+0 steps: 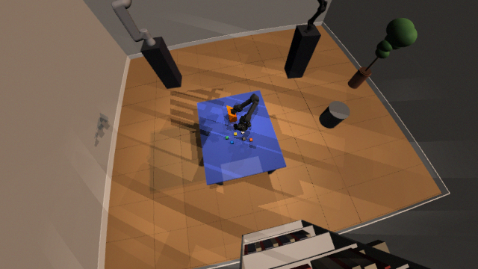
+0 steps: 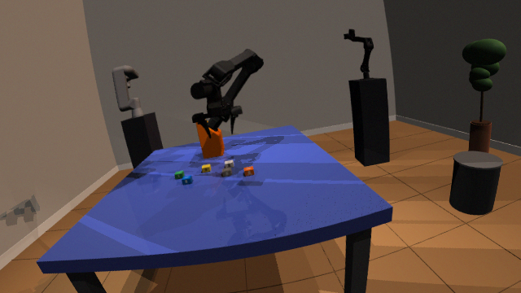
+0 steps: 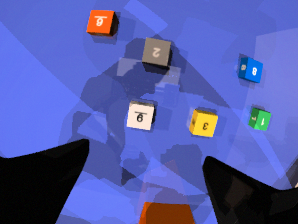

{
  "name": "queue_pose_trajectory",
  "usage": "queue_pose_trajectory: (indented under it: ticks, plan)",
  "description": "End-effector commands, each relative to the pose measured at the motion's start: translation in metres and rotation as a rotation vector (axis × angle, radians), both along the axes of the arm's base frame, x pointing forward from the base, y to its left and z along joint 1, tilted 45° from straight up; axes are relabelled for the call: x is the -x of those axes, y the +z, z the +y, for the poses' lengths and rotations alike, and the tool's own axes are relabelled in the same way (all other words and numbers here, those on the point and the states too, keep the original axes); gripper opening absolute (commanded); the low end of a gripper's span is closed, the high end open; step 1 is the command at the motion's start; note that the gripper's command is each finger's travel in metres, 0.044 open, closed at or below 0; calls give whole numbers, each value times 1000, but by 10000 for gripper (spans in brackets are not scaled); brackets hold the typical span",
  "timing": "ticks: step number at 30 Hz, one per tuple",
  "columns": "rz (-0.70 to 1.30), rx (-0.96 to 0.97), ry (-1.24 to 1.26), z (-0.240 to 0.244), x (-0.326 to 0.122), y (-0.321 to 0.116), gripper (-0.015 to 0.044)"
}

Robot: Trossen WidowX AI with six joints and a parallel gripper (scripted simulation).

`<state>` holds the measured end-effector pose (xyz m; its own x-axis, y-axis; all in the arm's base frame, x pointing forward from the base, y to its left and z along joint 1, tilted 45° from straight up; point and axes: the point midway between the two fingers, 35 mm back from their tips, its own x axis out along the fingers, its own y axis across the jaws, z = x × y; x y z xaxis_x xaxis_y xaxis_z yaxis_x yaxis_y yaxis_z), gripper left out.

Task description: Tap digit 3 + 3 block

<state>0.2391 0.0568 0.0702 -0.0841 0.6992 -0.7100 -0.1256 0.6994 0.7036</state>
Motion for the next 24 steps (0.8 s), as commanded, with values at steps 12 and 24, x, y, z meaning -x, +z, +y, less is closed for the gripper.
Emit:
queue_pose_trajectory:
  ticks: [12, 24]
  plan:
    - [8, -5, -5, 2, 2, 1, 400]
    - [4, -6, -5, 15, -77, 5, 400]
